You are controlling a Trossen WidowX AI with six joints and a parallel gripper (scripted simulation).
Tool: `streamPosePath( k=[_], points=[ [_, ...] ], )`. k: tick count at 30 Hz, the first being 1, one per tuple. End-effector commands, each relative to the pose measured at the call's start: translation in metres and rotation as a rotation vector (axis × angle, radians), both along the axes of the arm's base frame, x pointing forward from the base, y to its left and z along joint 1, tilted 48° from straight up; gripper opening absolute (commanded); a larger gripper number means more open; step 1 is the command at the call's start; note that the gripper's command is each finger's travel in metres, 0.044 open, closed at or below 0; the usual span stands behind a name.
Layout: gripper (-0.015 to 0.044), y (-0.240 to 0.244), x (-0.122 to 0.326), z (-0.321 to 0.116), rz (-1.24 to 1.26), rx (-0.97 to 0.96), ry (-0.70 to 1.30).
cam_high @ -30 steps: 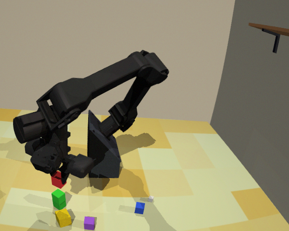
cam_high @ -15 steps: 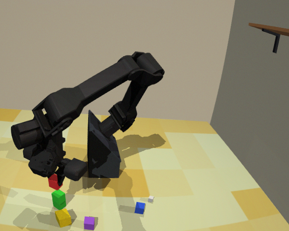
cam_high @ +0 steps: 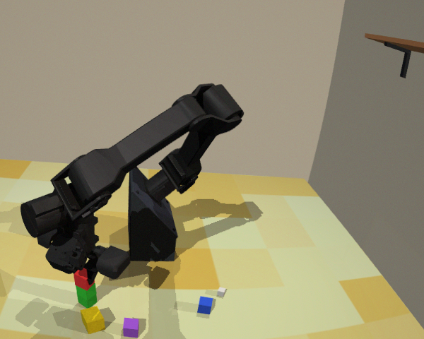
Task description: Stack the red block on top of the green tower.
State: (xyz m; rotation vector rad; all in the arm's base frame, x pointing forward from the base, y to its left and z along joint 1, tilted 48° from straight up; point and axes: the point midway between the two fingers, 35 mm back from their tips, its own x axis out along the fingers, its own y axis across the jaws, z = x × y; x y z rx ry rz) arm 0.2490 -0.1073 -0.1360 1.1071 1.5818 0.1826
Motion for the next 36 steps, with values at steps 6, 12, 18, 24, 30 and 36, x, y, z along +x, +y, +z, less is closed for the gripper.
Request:
streamPosePath(
  k=[6, 12, 18, 24, 30, 36],
  points=[
    [0.0, 0.0021, -0.0008, -0.0006, -0.006, 0.006, 0.005],
    [0.0, 0.0024, -0.0007, -0.0009, -0.006, 0.006, 0.005],
    [0.0, 0.003, -0.0007, -0.0014, -0.006, 0.006, 0.005],
    [0.0, 0.003, -0.0007, -0.0014, -0.006, 0.006, 0.005],
    [0.0079, 0.0019, -0.0007, -0.0013, -0.001, 0.002, 0.002],
    [0.0236, 0.0019, -0.0007, -0.0013, -0.001, 0.002, 0.002]
  ],
)
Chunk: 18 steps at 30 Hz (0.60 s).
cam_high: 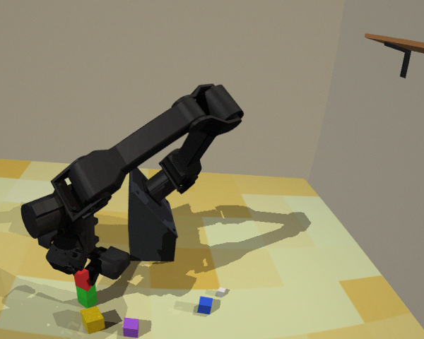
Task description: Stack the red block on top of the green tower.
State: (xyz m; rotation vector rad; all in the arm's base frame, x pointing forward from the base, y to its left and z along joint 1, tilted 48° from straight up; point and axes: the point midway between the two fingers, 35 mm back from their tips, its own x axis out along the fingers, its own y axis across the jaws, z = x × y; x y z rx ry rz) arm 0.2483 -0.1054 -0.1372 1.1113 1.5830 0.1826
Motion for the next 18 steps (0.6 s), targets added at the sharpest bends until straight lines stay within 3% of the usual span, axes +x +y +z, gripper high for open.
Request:
streamPosePath(
  k=[1, 8, 18],
  points=[
    [0.0263, 0.0, 0.0, -0.0001, 0.001, -0.001, 0.0],
    [0.044, 0.0, 0.0, -0.0001, 0.001, -0.001, 0.0],
    [0.044, 0.0, 0.0, -0.0001, 0.001, -0.001, 0.0]
  ],
)
